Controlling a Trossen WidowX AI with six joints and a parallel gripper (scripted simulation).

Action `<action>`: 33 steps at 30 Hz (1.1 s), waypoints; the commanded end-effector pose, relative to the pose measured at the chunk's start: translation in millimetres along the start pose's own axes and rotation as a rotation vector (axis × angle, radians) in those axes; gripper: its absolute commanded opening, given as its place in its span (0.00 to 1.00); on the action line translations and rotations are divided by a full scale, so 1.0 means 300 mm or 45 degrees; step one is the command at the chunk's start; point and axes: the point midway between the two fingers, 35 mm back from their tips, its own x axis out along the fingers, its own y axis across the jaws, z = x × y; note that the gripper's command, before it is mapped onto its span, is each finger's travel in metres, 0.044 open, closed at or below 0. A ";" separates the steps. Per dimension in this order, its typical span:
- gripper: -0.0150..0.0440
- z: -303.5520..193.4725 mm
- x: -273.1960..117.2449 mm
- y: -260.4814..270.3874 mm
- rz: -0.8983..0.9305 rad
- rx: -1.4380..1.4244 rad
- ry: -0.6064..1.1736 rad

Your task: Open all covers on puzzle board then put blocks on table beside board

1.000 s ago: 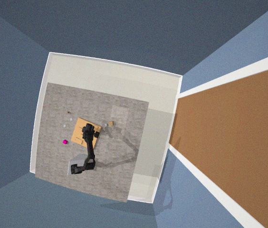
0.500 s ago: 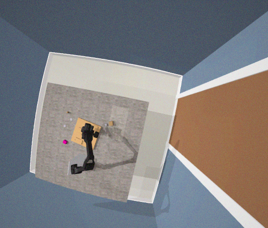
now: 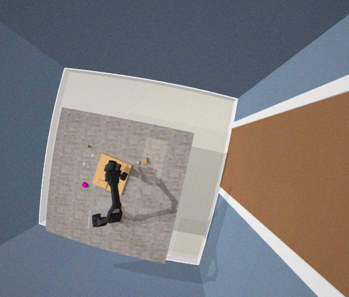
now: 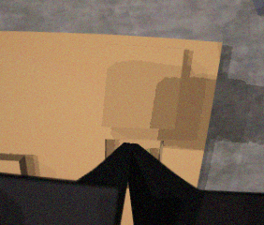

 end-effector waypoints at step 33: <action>0.25 -0.471 -0.042 0.459 -0.007 1.893 0.013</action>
